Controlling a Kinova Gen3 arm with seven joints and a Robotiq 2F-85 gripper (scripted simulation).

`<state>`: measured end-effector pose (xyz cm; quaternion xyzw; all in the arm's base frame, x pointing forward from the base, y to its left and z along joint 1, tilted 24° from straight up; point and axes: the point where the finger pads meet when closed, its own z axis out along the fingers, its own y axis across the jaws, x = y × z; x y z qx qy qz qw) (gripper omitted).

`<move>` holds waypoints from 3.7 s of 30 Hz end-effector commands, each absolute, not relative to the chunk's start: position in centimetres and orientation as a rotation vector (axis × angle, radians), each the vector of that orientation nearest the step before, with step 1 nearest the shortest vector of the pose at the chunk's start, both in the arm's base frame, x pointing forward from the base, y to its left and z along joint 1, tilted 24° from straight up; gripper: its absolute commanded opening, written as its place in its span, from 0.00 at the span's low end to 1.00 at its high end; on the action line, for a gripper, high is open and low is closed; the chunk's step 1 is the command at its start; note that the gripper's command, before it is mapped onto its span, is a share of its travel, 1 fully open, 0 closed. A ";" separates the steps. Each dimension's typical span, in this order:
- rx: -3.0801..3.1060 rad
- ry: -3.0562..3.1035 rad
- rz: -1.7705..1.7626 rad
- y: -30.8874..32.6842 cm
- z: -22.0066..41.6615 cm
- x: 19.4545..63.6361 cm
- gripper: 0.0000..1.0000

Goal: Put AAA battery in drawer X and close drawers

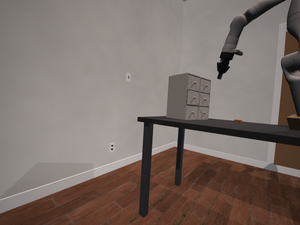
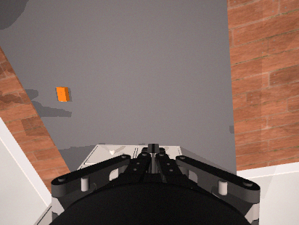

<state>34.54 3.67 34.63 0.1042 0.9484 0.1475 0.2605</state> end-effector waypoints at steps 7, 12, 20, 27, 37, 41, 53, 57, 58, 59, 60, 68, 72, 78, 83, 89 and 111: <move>0.252 2.665 0.452 3.7 37.2 33.1 0.00; 0.238 2.744 0.472 3.5 38.2 31.7 0.00; 0.225 2.817 0.490 3.3 39.1 30.4 0.00; 0.220 2.840 0.496 3.2 39.3 30.0 0.00; 0.220 2.842 0.497 3.2 39.4 30.0 0.00; 0.220 2.842 0.497 3.2 39.4 30.0 0.00; 0.220 2.842 0.497 3.2 39.4 30.0 1.00; 0.220 2.842 0.497 3.2 39.4 30.0 1.00; 0.220 2.842 0.497 3.2 39.4 30.0 1.00; 0.220 2.842 0.497 3.2 39.4 30.0 1.00; 0.220 2.842 0.497 3.2 39.4 30.0 1.00; 0.220 2.842 0.497 3.2 39.4 30.0 1.00; 0.220 2.842 0.497 3.2 39.4 30.0 1.00; 0.220 2.842 0.497 3.2 39.4 30.0 1.00; 0.220 2.842 0.497 3.2 39.4 30.0 1.00; 0.220 2.842 0.497 3.2 39.4 30.0 1.00; 0.220 2.842 0.497 3.2 39.4 30.0 1.00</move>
